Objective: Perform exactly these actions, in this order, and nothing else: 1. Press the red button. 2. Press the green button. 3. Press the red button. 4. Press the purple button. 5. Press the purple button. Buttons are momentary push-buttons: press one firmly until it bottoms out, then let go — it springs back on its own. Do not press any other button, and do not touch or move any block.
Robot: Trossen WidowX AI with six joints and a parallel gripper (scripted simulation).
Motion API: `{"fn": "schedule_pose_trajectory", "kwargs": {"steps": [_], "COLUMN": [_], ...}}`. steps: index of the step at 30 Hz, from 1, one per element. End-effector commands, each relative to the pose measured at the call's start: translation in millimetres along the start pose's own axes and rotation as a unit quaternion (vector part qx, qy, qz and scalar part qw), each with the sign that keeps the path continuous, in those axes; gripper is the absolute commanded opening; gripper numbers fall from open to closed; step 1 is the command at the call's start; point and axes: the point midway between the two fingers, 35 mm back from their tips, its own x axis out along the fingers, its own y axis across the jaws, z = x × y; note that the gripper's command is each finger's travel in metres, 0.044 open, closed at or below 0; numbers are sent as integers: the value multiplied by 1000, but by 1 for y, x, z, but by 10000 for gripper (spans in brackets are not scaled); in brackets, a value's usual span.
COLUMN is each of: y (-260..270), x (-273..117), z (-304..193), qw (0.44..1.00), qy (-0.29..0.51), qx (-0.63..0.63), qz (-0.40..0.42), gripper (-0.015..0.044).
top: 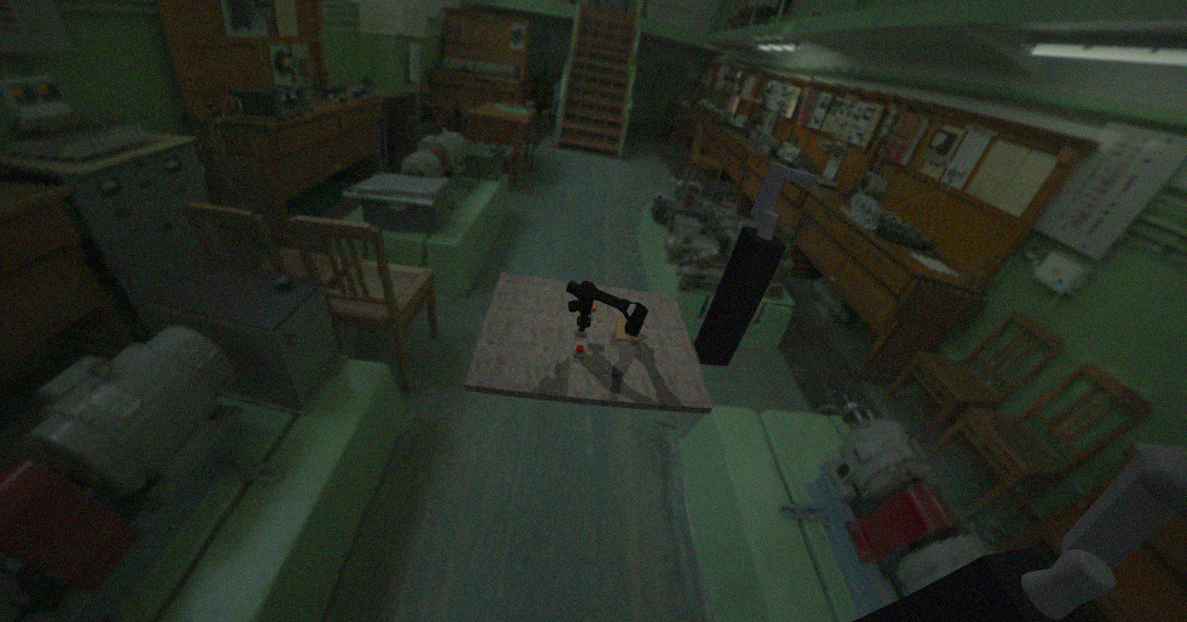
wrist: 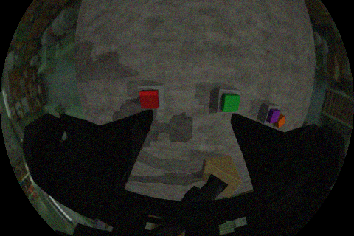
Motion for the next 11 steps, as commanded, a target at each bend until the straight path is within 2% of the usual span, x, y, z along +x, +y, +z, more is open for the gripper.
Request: {"fn": "schedule_pose_trajectory", "kwargs": {"steps": [1,4,11], "y": [67,95,95], "x": [-10,-14,-14], "z": [-21,-36,-36], "qw": [1000,1000,1000], "qy": [-3,-1,-1], "qx": [2,2,2], "qz": [14,22,22], "gripper": [400,400,400]}}
